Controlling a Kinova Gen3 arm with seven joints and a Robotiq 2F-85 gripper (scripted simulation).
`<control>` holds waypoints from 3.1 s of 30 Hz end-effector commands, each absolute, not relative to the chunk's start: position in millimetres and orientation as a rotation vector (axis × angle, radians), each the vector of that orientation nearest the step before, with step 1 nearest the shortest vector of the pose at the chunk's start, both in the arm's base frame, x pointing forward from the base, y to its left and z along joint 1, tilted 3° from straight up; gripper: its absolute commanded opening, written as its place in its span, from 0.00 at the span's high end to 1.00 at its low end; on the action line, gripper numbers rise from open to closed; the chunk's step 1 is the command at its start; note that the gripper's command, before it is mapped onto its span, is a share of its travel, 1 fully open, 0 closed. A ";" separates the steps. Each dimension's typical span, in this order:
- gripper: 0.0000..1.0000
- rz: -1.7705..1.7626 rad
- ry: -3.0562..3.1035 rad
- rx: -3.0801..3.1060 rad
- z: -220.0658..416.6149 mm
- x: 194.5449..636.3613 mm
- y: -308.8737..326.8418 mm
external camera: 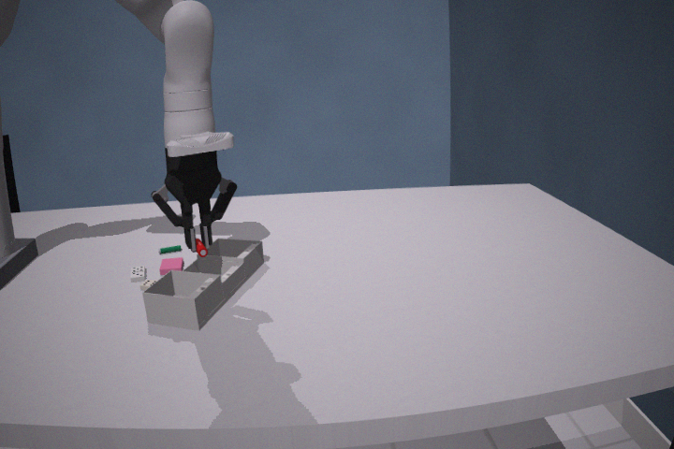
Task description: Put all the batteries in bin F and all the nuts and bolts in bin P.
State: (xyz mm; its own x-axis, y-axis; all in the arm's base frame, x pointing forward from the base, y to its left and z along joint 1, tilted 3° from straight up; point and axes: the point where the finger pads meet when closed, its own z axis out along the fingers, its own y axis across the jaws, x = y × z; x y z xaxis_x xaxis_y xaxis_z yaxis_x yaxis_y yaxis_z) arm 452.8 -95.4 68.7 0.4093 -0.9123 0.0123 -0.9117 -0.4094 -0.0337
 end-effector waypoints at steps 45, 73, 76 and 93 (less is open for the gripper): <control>0.91 -0.056 2.479 -1.882 52.3 456.7 -91.0; 0.91 -0.056 2.479 -1.882 20.9 457.4 -91.0; 0.91 -0.056 2.479 -1.882 20.9 457.6 -91.3; 0.71 -0.057 2.478 -1.882 21.0 457.7 -91.4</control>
State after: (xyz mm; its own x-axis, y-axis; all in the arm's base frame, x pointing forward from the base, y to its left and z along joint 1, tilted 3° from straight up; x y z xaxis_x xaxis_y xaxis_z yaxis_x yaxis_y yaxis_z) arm 457.1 -91.3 20.2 -0.2684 -0.9633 -0.0012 -0.9623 0.2682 -0.0446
